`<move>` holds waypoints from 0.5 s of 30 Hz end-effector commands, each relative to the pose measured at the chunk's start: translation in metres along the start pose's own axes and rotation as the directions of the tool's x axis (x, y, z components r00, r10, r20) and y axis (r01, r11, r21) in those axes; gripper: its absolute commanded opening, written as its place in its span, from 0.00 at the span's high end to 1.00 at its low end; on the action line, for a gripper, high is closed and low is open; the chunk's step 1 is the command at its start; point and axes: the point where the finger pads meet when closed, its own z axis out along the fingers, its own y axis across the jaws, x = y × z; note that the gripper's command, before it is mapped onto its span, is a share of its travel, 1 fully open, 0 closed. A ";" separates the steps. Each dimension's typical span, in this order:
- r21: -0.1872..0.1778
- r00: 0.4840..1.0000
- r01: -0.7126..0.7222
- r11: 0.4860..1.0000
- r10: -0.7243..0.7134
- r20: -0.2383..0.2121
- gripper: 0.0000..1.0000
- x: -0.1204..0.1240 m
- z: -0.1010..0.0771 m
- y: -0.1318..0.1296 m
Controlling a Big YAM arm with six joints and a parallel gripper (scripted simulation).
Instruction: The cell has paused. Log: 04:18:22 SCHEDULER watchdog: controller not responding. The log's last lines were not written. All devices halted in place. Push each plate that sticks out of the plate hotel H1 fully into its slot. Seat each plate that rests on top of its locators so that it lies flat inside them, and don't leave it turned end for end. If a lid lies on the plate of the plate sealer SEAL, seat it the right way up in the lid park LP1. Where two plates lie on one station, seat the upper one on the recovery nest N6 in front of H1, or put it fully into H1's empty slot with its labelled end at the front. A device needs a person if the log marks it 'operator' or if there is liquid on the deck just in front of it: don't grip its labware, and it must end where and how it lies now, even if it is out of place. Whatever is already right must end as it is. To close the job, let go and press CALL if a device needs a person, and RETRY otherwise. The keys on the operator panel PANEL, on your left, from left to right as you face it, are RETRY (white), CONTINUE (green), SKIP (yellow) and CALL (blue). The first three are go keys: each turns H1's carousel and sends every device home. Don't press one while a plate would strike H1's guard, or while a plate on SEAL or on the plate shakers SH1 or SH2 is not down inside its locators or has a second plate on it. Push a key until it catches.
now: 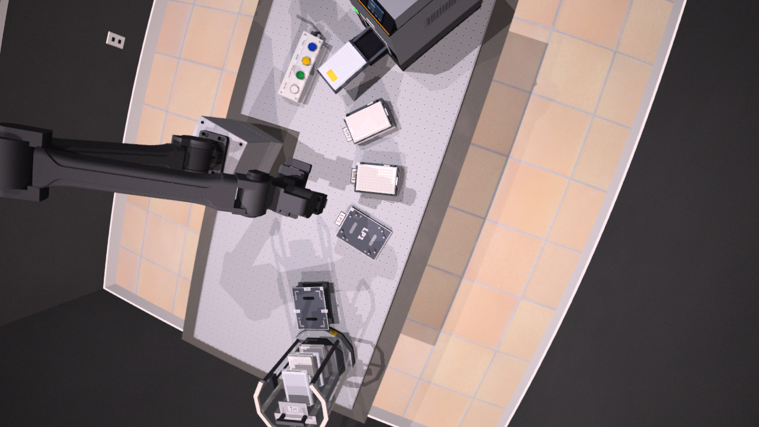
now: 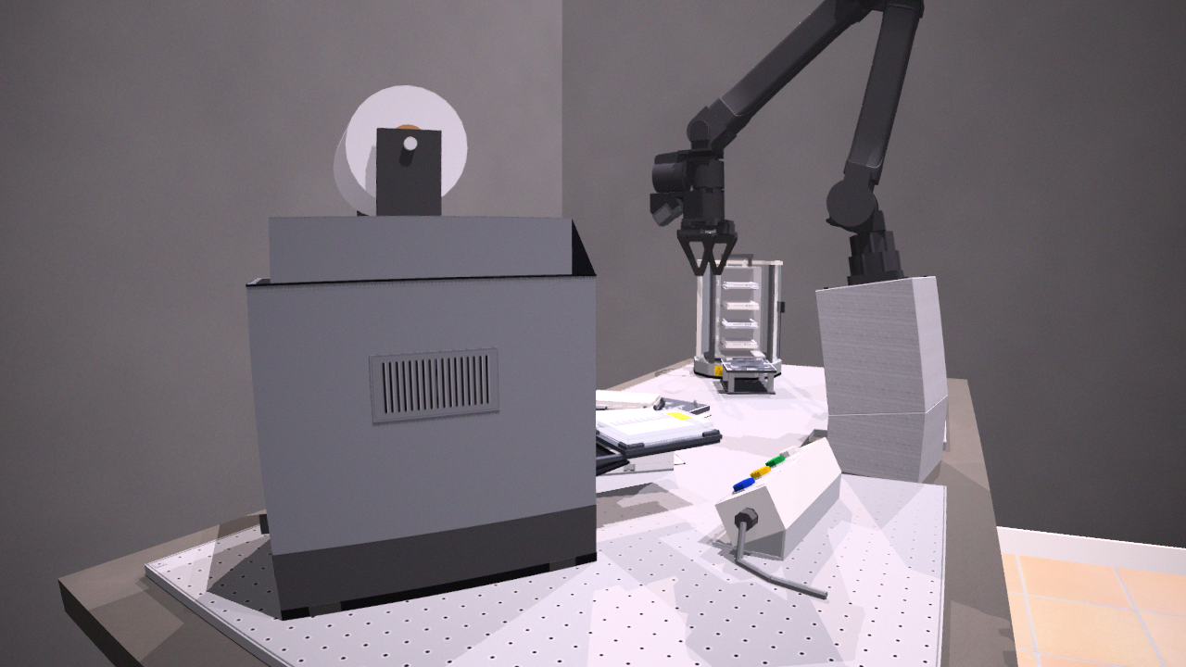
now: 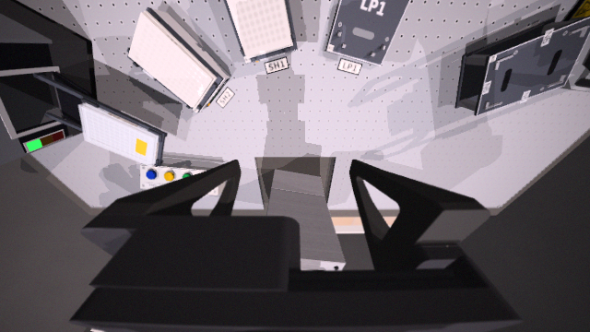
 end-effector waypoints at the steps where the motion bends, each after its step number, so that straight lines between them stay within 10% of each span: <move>1: 0.002 0.998 -0.057 0.998 0.057 0.041 0.00 -0.026 -0.013 -0.006; 15: -0.011 0.946 -0.320 0.947 0.320 0.048 0.00 -0.049 -0.013 -0.042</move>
